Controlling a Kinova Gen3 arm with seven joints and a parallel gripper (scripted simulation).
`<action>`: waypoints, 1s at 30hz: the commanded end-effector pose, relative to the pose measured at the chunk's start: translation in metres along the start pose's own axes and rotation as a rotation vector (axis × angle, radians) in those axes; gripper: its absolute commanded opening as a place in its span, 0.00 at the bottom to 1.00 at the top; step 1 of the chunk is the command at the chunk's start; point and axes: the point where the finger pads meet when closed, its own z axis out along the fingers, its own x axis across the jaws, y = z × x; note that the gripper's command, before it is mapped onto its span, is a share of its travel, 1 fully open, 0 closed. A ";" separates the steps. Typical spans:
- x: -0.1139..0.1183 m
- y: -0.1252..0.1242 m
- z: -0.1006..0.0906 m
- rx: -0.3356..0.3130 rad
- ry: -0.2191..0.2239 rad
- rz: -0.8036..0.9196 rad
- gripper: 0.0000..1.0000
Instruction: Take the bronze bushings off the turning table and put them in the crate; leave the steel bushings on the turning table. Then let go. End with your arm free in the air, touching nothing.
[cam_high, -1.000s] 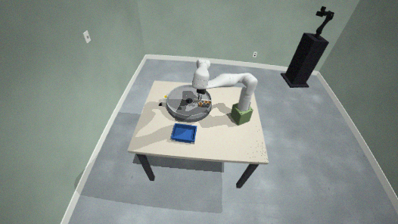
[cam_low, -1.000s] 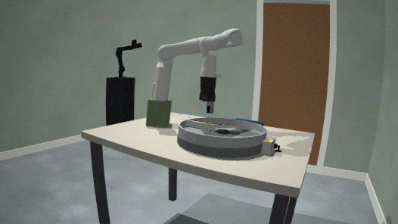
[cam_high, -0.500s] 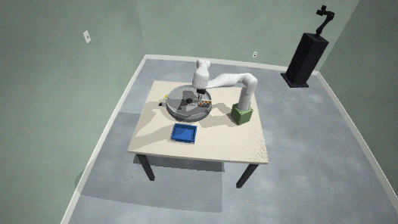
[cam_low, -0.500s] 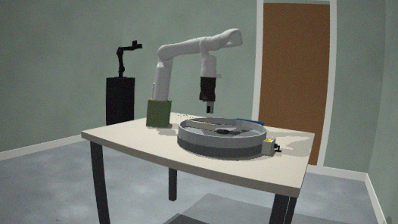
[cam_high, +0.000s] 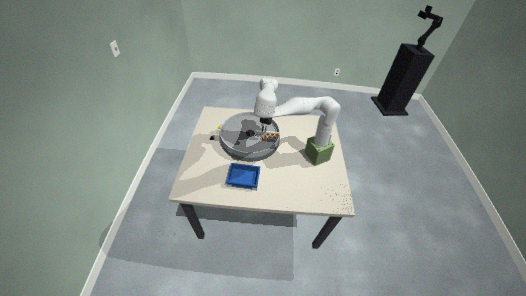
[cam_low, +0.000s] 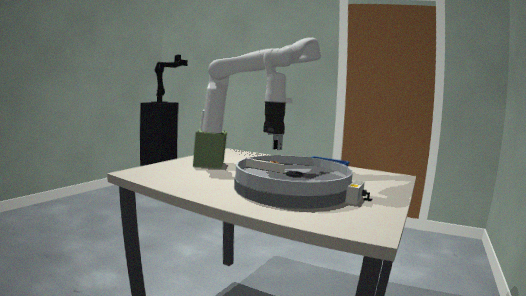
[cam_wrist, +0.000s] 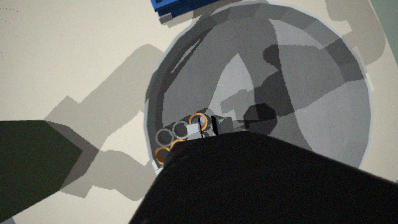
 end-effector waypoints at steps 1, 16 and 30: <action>0.000 0.000 -0.001 0.000 0.001 0.000 0.42; 0.000 0.000 -0.001 0.000 0.001 0.000 0.40; 0.000 0.000 -0.001 0.000 0.001 0.000 0.40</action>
